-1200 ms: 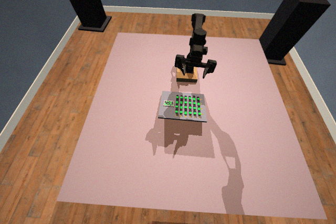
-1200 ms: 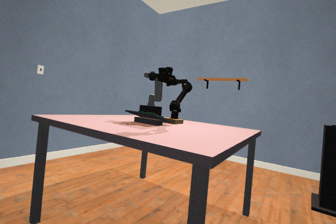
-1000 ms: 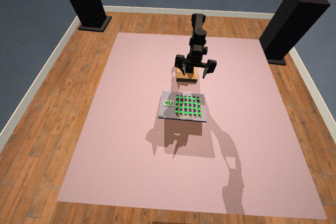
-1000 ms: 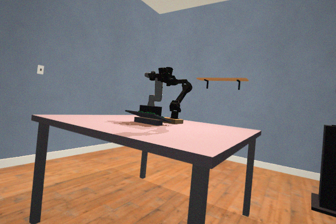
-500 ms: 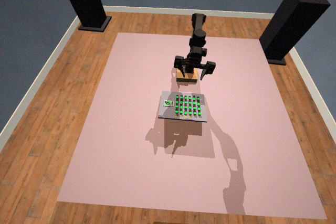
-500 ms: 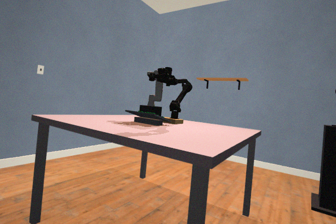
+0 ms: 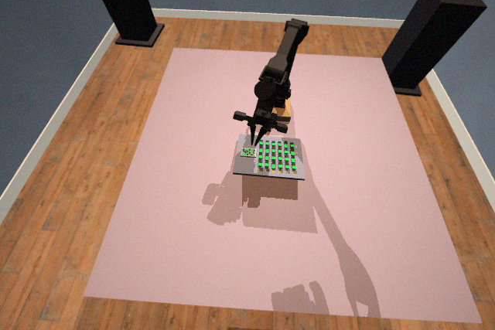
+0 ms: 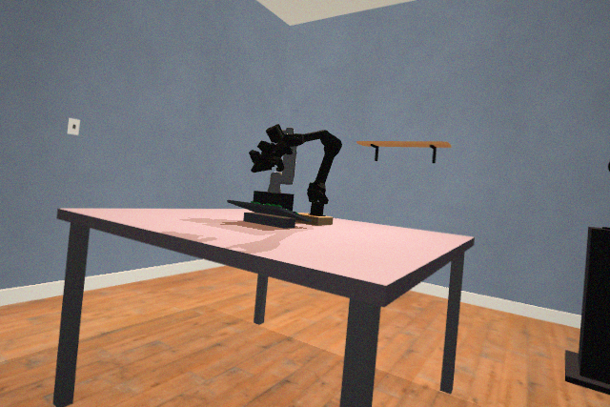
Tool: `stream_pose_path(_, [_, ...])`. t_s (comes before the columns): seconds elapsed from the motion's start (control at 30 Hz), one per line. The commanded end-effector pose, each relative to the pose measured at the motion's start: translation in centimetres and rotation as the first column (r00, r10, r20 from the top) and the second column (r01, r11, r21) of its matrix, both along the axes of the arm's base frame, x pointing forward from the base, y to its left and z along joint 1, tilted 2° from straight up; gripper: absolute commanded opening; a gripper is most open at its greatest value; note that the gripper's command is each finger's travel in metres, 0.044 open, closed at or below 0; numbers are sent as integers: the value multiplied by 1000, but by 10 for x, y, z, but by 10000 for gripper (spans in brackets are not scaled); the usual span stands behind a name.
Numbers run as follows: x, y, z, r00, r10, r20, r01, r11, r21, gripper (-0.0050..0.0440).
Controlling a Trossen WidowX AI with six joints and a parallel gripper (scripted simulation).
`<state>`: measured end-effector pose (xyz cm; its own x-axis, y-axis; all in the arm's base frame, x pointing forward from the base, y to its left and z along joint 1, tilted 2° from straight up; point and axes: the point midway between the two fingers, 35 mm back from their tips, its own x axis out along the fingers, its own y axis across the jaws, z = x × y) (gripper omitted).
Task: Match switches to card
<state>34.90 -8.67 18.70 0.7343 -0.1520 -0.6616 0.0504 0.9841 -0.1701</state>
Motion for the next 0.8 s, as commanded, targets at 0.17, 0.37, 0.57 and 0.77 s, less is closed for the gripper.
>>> stream_pose_path(0.17, [-24, -31, -58, 913, 42, -407, -3, 995, 97, 0])
stream_pose_path(0.37, [-49, -35, -78, 813, 97, -574, 13, 983, 186, 0])
stream_pose_path(0.57, [-50, -35, -94, 813, 97, -574, 13, 983, 186, 0])
stream_pose_path(0.77, [-53, -35, -110, 813, 97, -574, 13, 983, 186, 0])
